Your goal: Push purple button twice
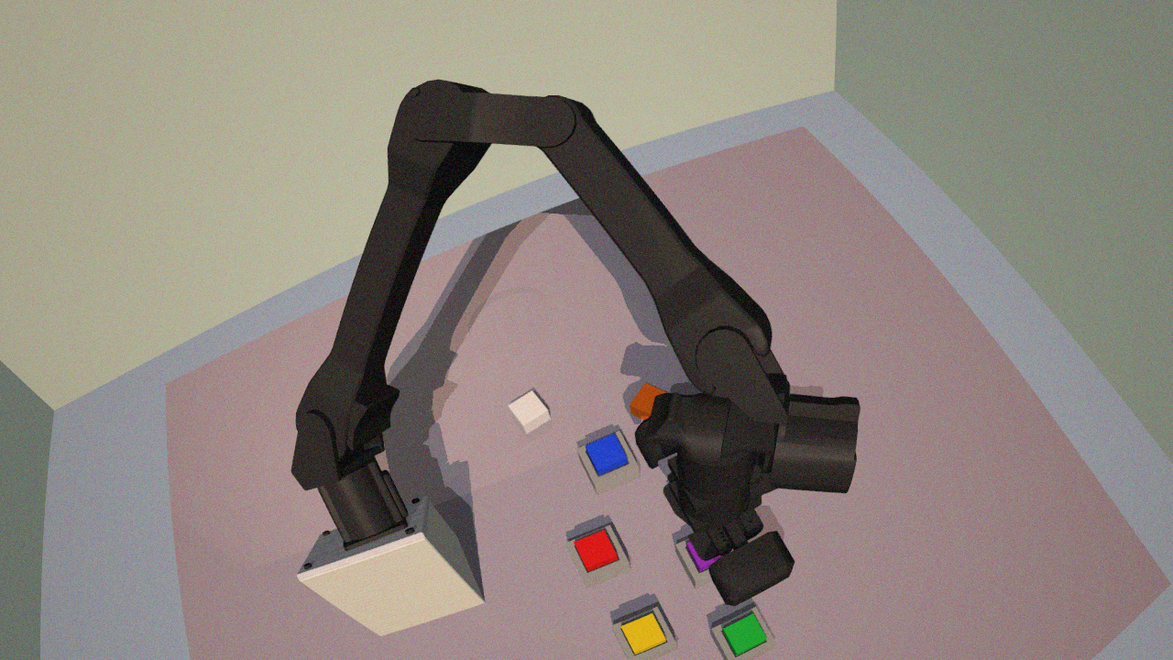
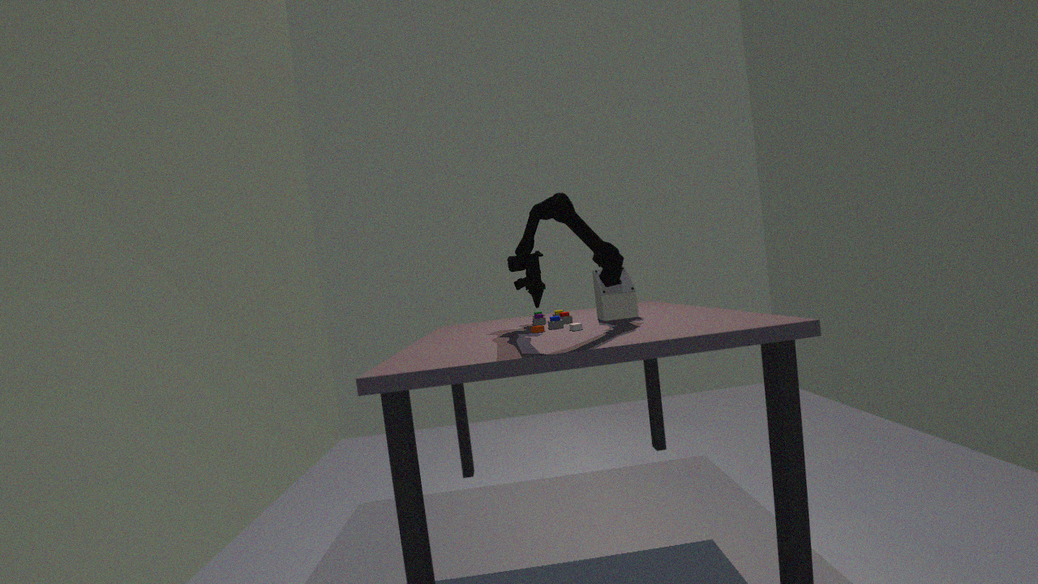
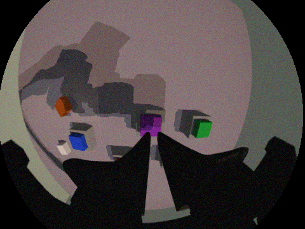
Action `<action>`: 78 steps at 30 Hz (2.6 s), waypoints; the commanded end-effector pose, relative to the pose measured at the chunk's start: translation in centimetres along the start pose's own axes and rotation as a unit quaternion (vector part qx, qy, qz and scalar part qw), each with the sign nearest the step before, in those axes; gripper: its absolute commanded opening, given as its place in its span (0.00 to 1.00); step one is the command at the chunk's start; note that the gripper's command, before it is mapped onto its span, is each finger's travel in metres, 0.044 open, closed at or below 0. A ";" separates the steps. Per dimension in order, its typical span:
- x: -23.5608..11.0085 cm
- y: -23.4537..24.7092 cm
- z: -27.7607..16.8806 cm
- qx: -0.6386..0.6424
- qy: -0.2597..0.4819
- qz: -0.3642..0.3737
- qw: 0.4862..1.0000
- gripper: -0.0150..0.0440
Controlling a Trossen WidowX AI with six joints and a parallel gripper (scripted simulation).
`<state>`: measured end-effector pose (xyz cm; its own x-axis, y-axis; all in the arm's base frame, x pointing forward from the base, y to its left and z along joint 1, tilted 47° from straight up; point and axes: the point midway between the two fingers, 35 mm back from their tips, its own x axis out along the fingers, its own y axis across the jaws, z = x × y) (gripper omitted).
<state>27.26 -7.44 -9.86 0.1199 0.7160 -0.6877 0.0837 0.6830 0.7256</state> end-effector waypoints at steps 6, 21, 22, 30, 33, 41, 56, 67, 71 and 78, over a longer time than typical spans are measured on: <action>0.2 0.0 -0.2 0.005 0.001 0.003 1.000 0.29; 2.6 0.1 -0.2 0.006 0.001 0.003 1.000 0.29; 2.8 0.1 -0.2 0.006 0.001 0.003 1.000 0.29; 3.7 0.1 -0.2 0.005 0.001 0.004 1.000 0.29; 3.7 0.1 -0.2 0.005 0.001 0.004 1.000 0.29; 3.7 0.1 -0.2 0.005 0.001 0.004 1.000 0.29; 0.2 0.0 -0.2 0.005 0.001 0.003 1.000 0.29; 1.1 0.0 -0.2 0.006 0.001 0.003 1.000 0.29; 1.8 0.0 -0.2 0.006 0.001 0.003 1.000 0.29; 2.9 0.1 -0.2 0.006 0.001 0.003 1.000 0.29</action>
<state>27.86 -6.00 -11.23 0.1276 0.7120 -0.6905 0.0769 0.6870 0.7226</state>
